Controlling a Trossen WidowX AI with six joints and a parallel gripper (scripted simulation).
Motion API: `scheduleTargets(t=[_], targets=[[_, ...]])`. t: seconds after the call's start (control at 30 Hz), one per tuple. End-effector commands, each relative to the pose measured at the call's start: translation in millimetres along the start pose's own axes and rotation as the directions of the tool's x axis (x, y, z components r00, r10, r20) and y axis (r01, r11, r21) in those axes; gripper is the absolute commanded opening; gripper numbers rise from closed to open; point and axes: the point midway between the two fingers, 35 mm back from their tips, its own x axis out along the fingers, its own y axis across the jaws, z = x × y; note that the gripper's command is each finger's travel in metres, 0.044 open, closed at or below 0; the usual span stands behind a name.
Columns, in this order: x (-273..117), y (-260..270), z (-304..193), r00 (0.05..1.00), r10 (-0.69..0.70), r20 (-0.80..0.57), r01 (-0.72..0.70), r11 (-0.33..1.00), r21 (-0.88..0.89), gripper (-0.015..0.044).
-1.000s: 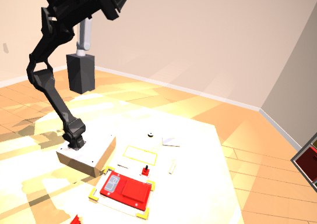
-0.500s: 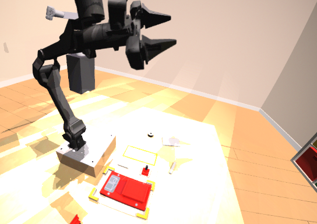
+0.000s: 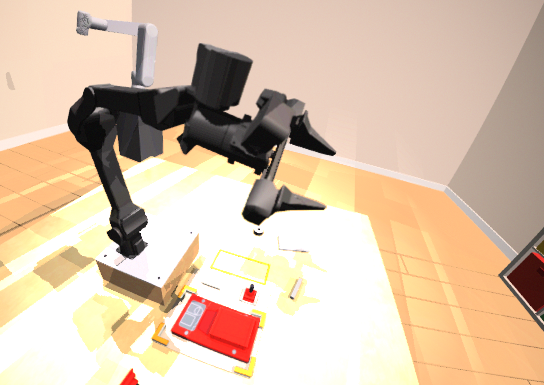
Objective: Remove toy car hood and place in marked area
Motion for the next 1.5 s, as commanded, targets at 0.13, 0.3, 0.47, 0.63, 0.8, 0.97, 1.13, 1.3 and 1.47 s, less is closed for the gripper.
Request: scheduleTargets(t=[0.13,0.3,0.47,0.63,0.8,0.97,1.13,1.3,1.47], targets=[[36.4,-61.6,-60.4,0.959,-0.189,-0.213,0.176,0.981,-0.078,0.0440],[48.5,-97.0,-99.9,0.892,-0.291,-0.346,0.252,0.955,-0.155,0.0440],[53.7,-132.0,-143.5,0.786,-0.386,-0.483,0.293,0.920,-0.259,0.0440],[50.3,-164.1,-187.0,0.647,-0.462,-0.607,0.290,0.885,-0.364,0.0440],[37.9,-194.1,-231.0,0.468,-0.519,-0.716,0.241,0.854,-0.462,0.0440],[17.5,-218.2,-271.7,0.265,-0.549,-0.793,0.149,0.836,-0.529,0.0440],[10.1,-223.2,-283.1,0.204,-0.553,-0.808,0.117,0.833,-0.540,0.0440],[10.2,-223.4,-283.4,0.204,-0.553,-0.808,0.117,0.833,-0.540,0.0440],[10.8,-224.7,-285.4,0.204,-0.553,-0.808,0.117,0.833,-0.540,0.0440]])
